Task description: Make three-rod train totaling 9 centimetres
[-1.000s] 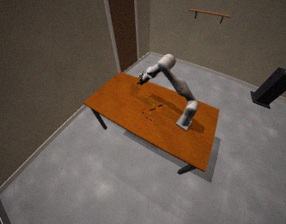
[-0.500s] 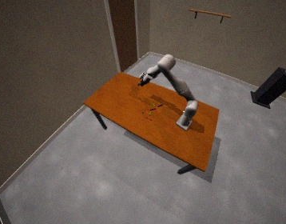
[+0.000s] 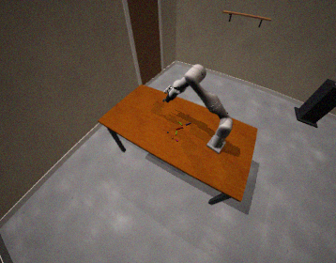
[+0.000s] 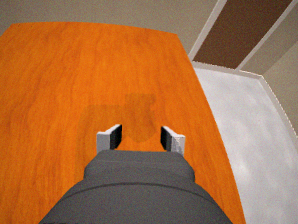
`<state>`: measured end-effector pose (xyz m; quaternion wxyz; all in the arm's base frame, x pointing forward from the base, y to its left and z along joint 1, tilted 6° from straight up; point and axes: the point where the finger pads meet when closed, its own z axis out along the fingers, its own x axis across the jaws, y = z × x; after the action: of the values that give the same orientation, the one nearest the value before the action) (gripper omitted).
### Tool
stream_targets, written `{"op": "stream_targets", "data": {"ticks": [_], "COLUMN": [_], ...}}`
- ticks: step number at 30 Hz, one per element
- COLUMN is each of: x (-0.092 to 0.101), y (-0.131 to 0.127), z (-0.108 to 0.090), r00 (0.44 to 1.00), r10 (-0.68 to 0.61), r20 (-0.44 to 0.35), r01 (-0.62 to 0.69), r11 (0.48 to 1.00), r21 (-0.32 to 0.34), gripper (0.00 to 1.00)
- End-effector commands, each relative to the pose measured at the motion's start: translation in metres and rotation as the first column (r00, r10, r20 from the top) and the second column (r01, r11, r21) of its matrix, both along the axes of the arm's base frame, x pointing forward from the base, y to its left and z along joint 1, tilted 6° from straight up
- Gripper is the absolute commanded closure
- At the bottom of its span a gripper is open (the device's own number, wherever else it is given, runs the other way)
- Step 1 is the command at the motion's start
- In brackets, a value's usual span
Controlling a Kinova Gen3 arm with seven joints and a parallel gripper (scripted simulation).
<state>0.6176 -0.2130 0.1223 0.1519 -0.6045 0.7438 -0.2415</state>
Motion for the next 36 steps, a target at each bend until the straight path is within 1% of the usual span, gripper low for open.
{"op": "stream_targets", "data": {"ticks": [1,2,3,11,12,19,20,27,28,35,36], "x": [0.001,0.001,-0.009,-0.009,-0.02,-0.02,-0.032,-0.032,-0.043,-0.043,-0.054], "y": [0.002,0.002,0.008,0.008,0.014,0.014,0.021,0.021,0.027,0.027,0.033], "z": [0.002,0.002,-0.003,-0.003,-0.009,-0.009,-0.014,-0.014,-0.018,-0.018,-0.023], "r00": [1.0,1.0,1.0,1.0,0.998,0.998,0.996,0.996,0.993,0.993,0.989], "r10": [0.003,0.003,-0.023,-0.023,-0.048,-0.048,-0.072,-0.072,-0.096,-0.096,-0.119], "r20": [0.003,0.003,-0.014,-0.014,-0.032,-0.032,-0.051,-0.051,-0.07,-0.07,-0.091], "r01": [-0.003,-0.003,0.023,0.023,0.05,0.05,0.076,0.076,0.103,0.103,0.129], "r11": [1.0,1.0,0.999,0.999,0.997,0.997,0.994,0.994,0.99,0.99,0.984], "r21": [-0.001,-0.001,0.026,0.026,0.052,0.052,0.076,0.076,0.099,0.099,0.12], "gripper": [0.0,0.0,0.0,0.0,0.0,0.0,0.0,0.0,0.0,0.0,0.0]}}
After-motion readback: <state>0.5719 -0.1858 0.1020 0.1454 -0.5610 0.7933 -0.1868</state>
